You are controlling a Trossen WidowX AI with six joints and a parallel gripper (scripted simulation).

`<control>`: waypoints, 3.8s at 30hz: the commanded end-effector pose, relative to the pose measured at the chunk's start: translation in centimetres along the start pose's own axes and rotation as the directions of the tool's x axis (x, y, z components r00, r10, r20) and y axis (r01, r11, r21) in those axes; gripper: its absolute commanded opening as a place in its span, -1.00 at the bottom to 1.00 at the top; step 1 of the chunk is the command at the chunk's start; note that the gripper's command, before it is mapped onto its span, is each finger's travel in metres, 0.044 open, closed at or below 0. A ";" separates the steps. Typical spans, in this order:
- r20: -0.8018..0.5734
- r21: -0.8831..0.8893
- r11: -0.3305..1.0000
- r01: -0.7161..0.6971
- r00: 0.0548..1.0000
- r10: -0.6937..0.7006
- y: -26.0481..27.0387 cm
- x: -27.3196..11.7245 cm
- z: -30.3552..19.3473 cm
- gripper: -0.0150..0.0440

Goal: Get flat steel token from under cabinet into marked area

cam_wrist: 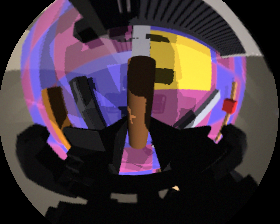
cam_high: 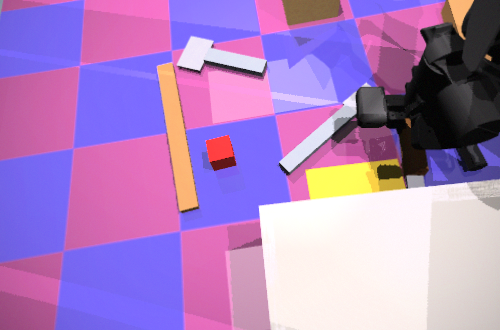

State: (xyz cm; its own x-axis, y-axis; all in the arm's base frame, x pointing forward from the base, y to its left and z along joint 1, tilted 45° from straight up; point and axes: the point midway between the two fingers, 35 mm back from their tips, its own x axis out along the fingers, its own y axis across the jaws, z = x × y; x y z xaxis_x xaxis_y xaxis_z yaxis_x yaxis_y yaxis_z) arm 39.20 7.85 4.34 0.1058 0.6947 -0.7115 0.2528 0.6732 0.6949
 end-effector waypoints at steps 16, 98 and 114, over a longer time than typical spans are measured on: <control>0.001 -0.004 1.000 -0.004 1.000 0.004 0.1 0.0 1.9 -0.49; 0.000 -0.004 1.000 -0.002 1.000 0.002 -4.7 0.2 1.5 -0.49; 0.000 -0.003 1.000 -0.002 1.000 0.002 -4.7 0.2 0.0 -0.49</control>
State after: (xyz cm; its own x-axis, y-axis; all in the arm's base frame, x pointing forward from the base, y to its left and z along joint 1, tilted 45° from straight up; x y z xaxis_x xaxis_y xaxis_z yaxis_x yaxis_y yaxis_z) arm 38.53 4.67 0.98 0.1089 0.6967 -0.7090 0.2440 0.6727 0.6985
